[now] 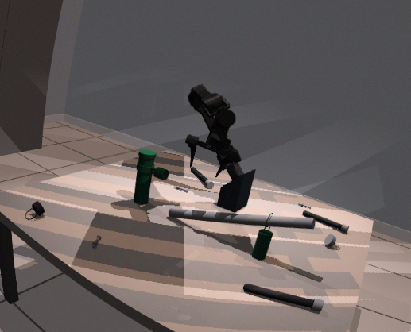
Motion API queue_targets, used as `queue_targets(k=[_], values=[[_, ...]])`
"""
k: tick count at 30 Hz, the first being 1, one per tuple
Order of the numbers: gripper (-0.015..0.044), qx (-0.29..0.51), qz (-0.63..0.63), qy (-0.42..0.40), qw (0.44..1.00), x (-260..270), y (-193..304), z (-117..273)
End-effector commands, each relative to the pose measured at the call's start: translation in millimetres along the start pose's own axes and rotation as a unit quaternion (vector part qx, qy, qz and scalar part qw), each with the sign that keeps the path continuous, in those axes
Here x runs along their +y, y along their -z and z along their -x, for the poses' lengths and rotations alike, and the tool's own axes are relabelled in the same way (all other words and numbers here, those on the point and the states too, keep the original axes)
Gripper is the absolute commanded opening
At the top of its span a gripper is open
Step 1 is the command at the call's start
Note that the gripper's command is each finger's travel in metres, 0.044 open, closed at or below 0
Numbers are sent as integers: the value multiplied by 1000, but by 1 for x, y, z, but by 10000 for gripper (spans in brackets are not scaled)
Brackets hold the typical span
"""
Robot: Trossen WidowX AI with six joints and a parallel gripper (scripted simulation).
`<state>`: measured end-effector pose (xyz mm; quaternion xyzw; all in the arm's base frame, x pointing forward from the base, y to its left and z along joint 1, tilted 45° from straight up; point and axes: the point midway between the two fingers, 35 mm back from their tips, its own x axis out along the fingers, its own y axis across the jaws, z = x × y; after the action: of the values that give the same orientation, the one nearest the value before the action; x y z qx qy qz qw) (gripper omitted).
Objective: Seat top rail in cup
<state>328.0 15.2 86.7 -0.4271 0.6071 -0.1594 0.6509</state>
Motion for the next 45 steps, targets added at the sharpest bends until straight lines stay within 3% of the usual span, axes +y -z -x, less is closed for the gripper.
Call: queue_targets(k=[1,7,24,30,45], values=[[440,73,302,-79,947,10,-1,-43],[440,91,483,-154,857,18,3,-70],[440,91,483,-154,857,18,3,-70],[440,92,483,-153,857,24,14,-103],[440,92,483,-152,857,27,19,-119]])
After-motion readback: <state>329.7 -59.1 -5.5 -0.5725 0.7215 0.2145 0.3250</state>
